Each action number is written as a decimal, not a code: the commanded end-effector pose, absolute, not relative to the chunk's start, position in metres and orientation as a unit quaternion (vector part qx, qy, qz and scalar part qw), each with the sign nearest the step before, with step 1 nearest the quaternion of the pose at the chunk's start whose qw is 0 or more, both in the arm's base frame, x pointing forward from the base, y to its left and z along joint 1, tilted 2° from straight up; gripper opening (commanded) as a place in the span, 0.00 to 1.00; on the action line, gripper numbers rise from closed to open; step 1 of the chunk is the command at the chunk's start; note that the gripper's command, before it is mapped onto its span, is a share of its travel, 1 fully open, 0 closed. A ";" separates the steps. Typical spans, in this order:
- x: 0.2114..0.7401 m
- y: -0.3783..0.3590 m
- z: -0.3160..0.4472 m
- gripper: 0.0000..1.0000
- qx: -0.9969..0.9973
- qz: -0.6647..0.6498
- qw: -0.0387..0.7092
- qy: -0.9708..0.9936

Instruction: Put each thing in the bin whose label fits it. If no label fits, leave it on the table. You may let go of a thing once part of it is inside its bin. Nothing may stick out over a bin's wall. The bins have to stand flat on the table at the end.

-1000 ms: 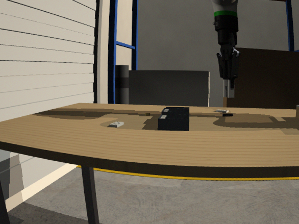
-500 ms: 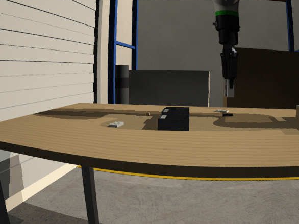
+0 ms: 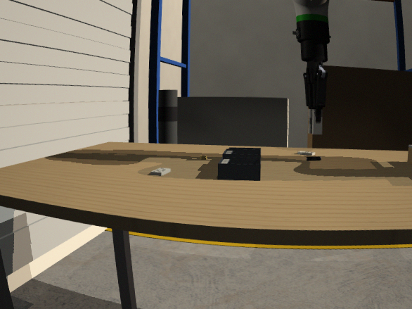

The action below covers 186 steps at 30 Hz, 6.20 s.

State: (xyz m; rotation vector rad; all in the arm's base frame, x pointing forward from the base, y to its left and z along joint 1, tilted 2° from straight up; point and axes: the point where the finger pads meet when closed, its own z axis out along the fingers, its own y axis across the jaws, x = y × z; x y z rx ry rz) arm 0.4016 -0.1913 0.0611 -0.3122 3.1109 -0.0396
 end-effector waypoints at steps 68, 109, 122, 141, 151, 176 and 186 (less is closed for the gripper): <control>0.403 -0.193 -0.009 0.12 -0.100 -0.013 0.008 0.995; 0.402 -0.192 0.044 0.12 -0.100 -0.013 0.008 0.995; 0.402 -0.191 0.051 0.12 -0.100 -0.013 0.008 0.995; 0.466 -0.147 0.051 0.12 -0.100 -0.013 0.008 0.995; 0.505 -0.119 0.051 0.12 -0.100 -0.013 0.008 0.995; 0.588 -0.061 0.051 0.12 -0.424 -0.019 0.005 0.906; 0.588 -0.061 0.051 0.12 -0.552 -0.022 0.001 0.833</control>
